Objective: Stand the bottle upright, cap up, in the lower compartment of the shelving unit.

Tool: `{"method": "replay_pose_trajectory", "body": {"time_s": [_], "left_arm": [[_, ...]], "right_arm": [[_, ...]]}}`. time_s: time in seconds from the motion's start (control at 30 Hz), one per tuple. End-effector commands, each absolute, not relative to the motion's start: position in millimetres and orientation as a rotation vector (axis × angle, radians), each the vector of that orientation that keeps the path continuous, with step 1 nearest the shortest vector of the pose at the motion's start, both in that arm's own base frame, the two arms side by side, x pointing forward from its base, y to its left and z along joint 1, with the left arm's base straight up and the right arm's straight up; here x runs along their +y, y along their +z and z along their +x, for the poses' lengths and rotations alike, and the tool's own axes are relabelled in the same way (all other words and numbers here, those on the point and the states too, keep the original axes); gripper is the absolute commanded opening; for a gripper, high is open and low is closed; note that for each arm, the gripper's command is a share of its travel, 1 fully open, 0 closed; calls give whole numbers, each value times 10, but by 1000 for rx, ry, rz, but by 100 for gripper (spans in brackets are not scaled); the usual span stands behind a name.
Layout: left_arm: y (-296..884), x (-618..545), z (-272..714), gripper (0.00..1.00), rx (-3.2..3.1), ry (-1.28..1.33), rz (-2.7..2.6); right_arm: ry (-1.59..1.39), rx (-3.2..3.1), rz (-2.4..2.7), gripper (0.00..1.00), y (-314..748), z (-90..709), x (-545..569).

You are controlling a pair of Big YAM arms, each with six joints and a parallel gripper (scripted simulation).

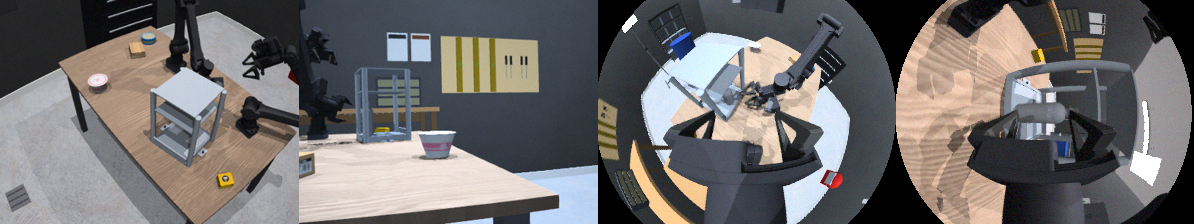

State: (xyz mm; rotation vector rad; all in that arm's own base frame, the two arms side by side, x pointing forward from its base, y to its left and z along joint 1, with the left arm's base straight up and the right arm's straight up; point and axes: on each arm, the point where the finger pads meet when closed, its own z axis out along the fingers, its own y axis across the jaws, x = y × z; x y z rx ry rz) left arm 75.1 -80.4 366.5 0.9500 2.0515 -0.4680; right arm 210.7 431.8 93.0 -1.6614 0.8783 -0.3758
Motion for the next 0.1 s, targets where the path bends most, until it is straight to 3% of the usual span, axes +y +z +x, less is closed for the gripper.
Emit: {"method": "replay_pose_trajectory", "body": {"time_s": [0.0, 0.07], "left_arm": [[3934, -797, 756, 100, 2008, -490, 920], [3934, -797, 756, 100, 2008, -490, 920]], "right_arm": [[-379, 874, -1613, 85, 1087, 2202, 4383], [-379, 874, -1613, 85, 1087, 2202, 4383]]}}
